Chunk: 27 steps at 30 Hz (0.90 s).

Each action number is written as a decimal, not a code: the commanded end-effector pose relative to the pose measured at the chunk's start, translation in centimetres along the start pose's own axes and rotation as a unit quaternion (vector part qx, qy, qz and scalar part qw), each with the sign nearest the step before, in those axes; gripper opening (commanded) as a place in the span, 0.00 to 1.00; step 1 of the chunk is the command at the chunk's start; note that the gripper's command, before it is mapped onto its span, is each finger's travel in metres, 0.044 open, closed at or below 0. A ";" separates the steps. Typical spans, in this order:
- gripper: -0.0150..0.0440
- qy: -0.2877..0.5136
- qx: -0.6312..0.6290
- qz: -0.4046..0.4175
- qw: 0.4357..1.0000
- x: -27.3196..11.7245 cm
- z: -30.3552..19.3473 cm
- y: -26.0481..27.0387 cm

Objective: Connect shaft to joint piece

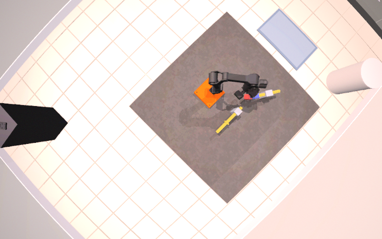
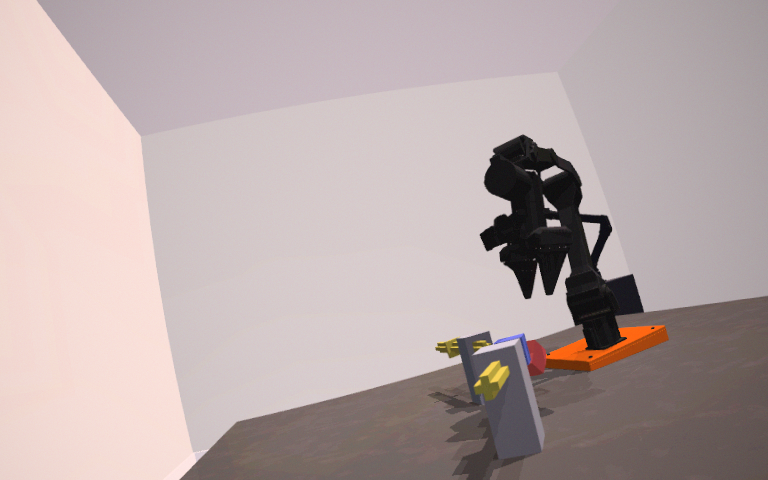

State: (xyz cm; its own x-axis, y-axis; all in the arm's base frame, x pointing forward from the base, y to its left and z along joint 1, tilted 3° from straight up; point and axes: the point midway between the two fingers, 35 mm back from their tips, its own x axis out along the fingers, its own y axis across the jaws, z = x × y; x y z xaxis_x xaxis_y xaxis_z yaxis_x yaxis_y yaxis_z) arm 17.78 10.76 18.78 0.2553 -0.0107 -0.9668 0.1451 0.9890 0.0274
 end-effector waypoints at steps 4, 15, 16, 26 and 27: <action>1.00 0.090 -0.044 0.010 0.995 0.4 0.7 -0.9; 1.00 0.088 0.023 0.009 0.996 0.5 0.7 -0.9; 1.00 0.087 0.038 0.009 0.995 0.5 0.7 -0.9; 1.00 0.078 0.188 0.008 0.979 0.8 0.6 -1.0; 1.00 0.077 0.203 0.008 0.976 0.8 0.5 -1.0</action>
State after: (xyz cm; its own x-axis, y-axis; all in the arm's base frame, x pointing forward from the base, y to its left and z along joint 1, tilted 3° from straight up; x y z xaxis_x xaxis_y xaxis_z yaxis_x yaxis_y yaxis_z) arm 18.46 9.64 17.95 0.1000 0.0410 -0.9941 0.4453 0.8917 0.0816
